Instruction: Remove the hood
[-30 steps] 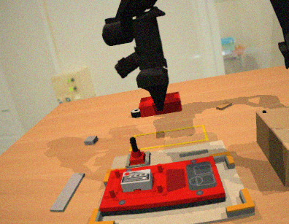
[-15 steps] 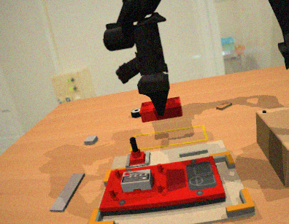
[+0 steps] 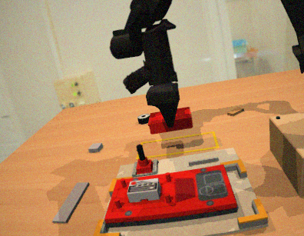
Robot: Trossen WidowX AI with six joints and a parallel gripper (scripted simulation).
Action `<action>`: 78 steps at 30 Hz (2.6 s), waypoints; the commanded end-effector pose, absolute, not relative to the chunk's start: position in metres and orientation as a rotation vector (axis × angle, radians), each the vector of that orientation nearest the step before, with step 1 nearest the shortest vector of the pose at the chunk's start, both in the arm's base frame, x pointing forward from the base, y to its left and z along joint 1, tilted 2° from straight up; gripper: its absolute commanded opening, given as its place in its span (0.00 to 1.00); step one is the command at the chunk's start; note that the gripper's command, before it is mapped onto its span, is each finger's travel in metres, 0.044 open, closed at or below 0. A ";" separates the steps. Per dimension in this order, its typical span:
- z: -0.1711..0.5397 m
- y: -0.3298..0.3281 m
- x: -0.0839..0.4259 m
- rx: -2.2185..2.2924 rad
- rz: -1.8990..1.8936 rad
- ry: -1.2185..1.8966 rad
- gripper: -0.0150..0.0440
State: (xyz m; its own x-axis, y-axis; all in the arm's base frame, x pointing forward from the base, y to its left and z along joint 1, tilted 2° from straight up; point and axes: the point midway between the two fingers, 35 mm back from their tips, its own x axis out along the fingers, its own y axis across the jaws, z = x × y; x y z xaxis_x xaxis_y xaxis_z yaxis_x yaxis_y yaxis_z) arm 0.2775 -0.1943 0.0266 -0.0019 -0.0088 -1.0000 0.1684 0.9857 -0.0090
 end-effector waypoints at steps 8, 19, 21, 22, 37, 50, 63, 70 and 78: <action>0.016 -0.194 0.276 0.123 -0.136 1.573 0.25; 0.006 -0.193 0.275 0.123 -0.136 1.574 0.25; 0.004 -0.193 0.275 0.123 -0.136 1.574 0.25; 0.003 -0.193 0.275 0.123 -0.136 1.574 0.25; -0.007 -0.192 0.273 0.123 -0.136 1.574 0.25; -0.012 -0.193 0.273 0.123 -0.136 1.574 0.25; -0.019 -0.193 0.273 0.123 -0.136 1.574 0.25; -0.022 -0.193 0.273 0.123 -0.136 1.574 0.25; -0.026 -0.193 0.273 0.123 -0.136 1.574 0.25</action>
State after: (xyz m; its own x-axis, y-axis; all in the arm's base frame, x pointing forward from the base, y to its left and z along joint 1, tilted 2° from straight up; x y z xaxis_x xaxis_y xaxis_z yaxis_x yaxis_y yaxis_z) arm 0.2738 -0.1926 -0.0238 -0.0056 -0.0063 -1.0000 0.1684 0.9857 -0.0071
